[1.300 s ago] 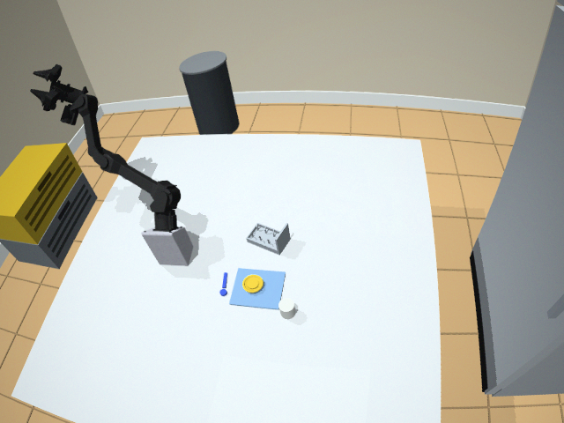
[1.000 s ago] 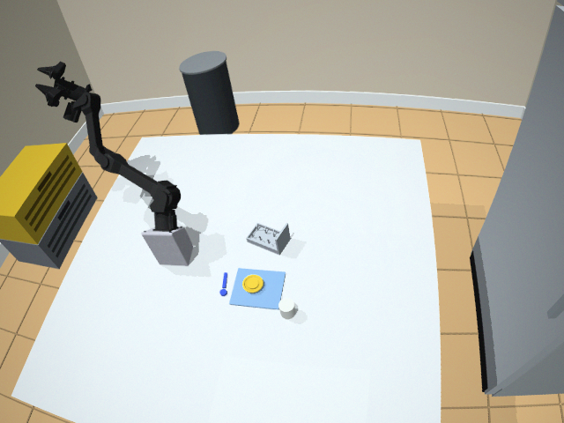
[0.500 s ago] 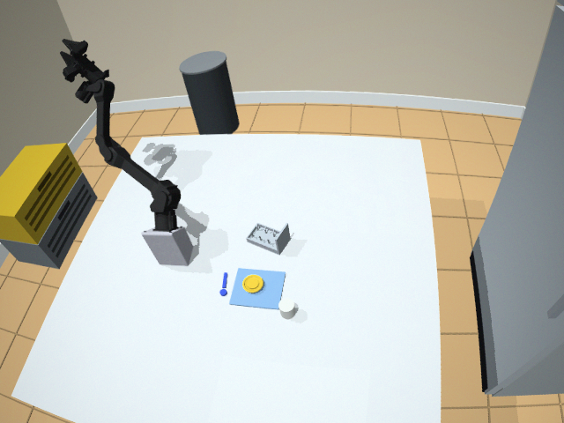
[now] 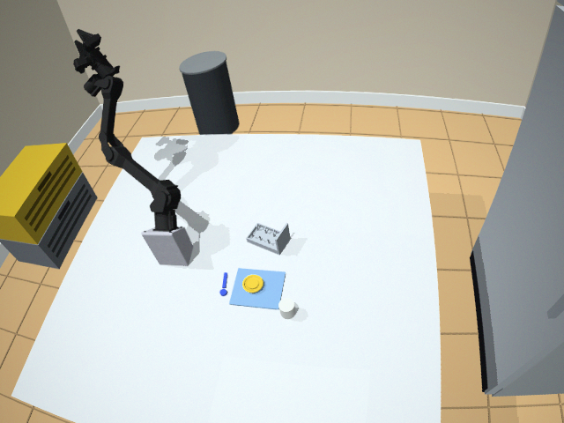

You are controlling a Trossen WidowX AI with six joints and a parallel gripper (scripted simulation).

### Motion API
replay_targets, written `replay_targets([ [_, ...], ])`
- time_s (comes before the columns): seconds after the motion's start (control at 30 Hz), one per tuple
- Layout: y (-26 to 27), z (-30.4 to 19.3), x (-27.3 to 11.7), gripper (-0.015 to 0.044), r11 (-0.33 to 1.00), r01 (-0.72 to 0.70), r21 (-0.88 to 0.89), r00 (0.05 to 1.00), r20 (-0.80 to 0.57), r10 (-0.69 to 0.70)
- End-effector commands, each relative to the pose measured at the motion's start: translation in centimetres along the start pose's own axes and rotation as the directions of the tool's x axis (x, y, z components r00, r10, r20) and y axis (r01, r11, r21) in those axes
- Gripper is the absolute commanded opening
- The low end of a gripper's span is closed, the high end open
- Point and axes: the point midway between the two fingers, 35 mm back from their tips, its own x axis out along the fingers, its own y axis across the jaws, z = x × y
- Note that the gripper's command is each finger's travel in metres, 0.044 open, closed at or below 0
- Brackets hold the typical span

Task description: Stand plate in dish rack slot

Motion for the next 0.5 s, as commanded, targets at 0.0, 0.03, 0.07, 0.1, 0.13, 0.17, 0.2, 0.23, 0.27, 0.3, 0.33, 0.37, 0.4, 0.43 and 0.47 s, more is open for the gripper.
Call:
replay_targets([
  [0.0, -0.5, -0.6, -0.4, 0.04, 1.0, 0.001, -0.009, 1.0, -0.023, -0.002],
  [0.03, -0.7, -1.0, -0.5, 0.04, 1.0, 0.005, -0.018, 1.0, -0.031, -0.006],
  [0.07, -1.2, -1.6, -0.5, 0.04, 0.999, 0.012, -0.036, 0.999, -0.046, -0.014],
  [0.1, -1.9, -2.4, -0.7, 0.04, 0.998, 0.022, -0.06, 0.998, -0.066, -0.026],
  [0.13, -2.6, -3.2, -0.8, 0.04, 0.996, 0.031, -0.085, 0.996, -0.086, -0.038],
  [0.17, -3.4, -4.0, -1.0, 0.04, 0.993, 0.039, -0.111, 0.993, -0.106, -0.051],
  [0.2, -4.1, -4.8, -1.1, 0.04, 0.99, 0.047, -0.136, 0.99, -0.126, -0.065],
  [0.23, -4.9, -5.6, -1.3, 0.04, 0.985, 0.054, -0.161, 0.986, -0.146, -0.078],
  [0.27, -5.7, -6.4, -1.5, 0.04, 0.981, 0.061, -0.186, 0.982, -0.165, -0.092],
  [0.3, -6.5, -7.2, -1.8, 0.04, 0.975, 0.067, -0.211, 0.977, -0.184, -0.107],
  [0.33, -7.3, -7.9, -2.0, 0.04, 0.969, 0.072, -0.236, 0.972, -0.203, -0.121],
  [0.37, -7.7, -8.2, -2.2, 0.04, 0.967, 0.081, -0.241, 0.968, -0.211, -0.134],
  [0.4, -8.4, -8.6, -2.5, 0.04, 0.964, 0.095, -0.249, 0.963, -0.224, -0.152],
  [0.43, -9.2, -9.1, -2.8, 0.04, 0.96, 0.109, -0.257, 0.956, -0.236, -0.172],
  [0.47, -9.9, -9.5, -3.1, 0.04, 0.956, 0.124, -0.267, 0.949, -0.249, -0.192],
])
